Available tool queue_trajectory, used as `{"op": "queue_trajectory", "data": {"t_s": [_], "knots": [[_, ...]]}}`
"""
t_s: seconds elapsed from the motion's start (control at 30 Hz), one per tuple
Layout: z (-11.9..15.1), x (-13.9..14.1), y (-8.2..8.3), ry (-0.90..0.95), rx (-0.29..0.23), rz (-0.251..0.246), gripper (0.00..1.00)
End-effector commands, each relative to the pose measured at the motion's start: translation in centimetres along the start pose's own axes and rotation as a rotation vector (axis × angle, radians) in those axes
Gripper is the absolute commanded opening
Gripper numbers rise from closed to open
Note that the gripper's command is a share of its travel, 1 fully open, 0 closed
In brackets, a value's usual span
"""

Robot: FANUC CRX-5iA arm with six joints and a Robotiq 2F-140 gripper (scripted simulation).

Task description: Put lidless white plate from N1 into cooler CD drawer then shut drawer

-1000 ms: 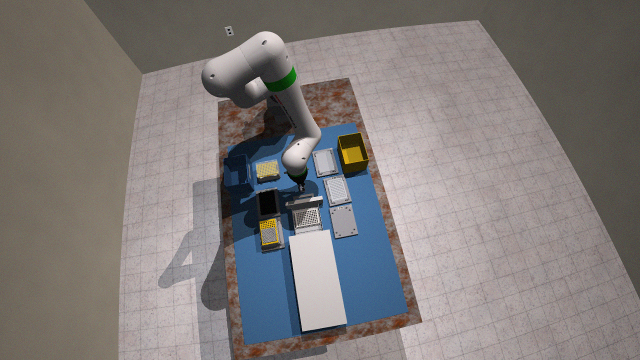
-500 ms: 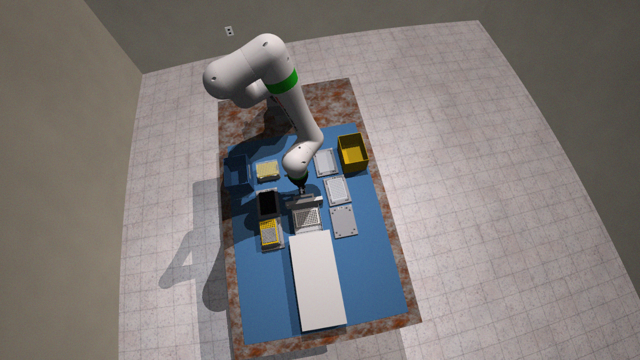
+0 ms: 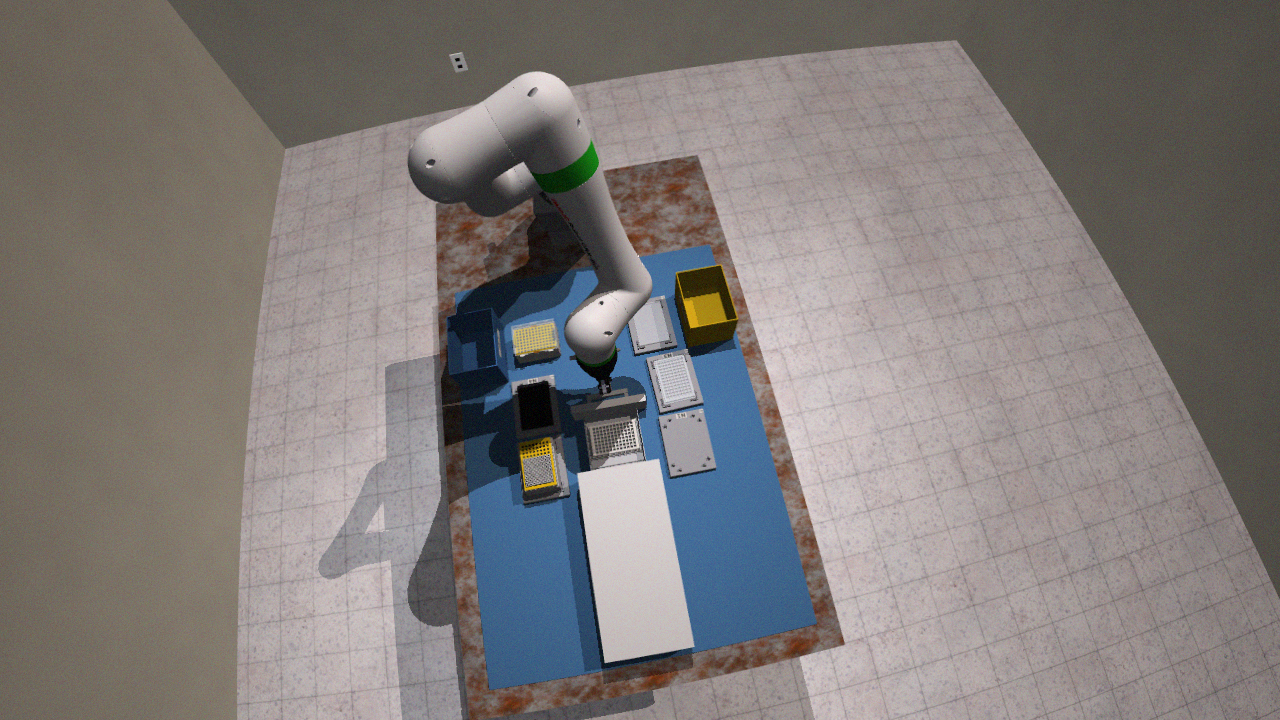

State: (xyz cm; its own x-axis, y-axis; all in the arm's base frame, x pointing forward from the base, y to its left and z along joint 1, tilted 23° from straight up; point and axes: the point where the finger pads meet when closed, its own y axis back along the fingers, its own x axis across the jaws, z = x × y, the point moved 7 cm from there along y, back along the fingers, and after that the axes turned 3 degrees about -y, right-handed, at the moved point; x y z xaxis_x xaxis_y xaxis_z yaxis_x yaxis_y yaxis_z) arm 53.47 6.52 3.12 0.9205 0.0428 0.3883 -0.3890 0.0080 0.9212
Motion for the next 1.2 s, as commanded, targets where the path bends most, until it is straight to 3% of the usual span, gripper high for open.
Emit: {"op": "queue_trajectory", "data": {"t_s": [0.0,1.17], "knots": [[0.0,0.4,0.0,0.0,0.0,0.0,0.0],[-0.2,4.3,0.0,0.0,0.0,0.0,0.0]]}}
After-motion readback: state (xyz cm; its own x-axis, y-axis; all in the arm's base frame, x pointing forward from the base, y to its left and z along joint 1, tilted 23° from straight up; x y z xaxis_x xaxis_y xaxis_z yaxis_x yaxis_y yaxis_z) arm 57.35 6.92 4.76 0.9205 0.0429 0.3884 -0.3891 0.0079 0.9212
